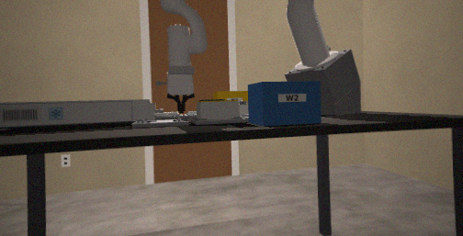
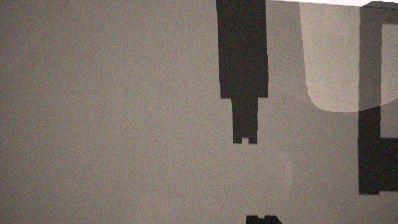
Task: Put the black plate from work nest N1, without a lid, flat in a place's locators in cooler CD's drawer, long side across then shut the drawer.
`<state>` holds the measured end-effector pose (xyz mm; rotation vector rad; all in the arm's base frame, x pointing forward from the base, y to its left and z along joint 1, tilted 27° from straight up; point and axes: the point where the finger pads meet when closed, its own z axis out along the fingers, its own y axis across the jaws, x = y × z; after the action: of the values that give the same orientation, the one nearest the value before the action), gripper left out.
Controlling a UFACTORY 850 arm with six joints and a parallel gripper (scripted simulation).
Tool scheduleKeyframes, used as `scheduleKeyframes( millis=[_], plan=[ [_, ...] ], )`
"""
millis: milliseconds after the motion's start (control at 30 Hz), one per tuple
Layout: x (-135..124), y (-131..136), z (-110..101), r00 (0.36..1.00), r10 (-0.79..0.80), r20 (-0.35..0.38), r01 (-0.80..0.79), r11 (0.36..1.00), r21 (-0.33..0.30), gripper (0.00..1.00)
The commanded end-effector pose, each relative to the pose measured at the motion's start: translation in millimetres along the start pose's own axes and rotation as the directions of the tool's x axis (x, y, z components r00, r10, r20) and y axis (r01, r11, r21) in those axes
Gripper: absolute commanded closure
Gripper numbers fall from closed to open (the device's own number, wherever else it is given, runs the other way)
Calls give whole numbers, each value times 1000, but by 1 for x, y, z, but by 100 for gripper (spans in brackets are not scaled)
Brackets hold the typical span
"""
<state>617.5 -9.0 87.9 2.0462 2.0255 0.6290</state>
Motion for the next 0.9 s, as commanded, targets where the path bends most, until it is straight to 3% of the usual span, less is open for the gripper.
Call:
scheduleKeyframes(
  millis=[0, 867],
  plan=[
    [0, 1, -4, 1000, 0, 1, 0, 1000, -2, 100],
    [0, 1, -40, 1000, 0, 1, 0, 1000, -2, 100]
  ],
)
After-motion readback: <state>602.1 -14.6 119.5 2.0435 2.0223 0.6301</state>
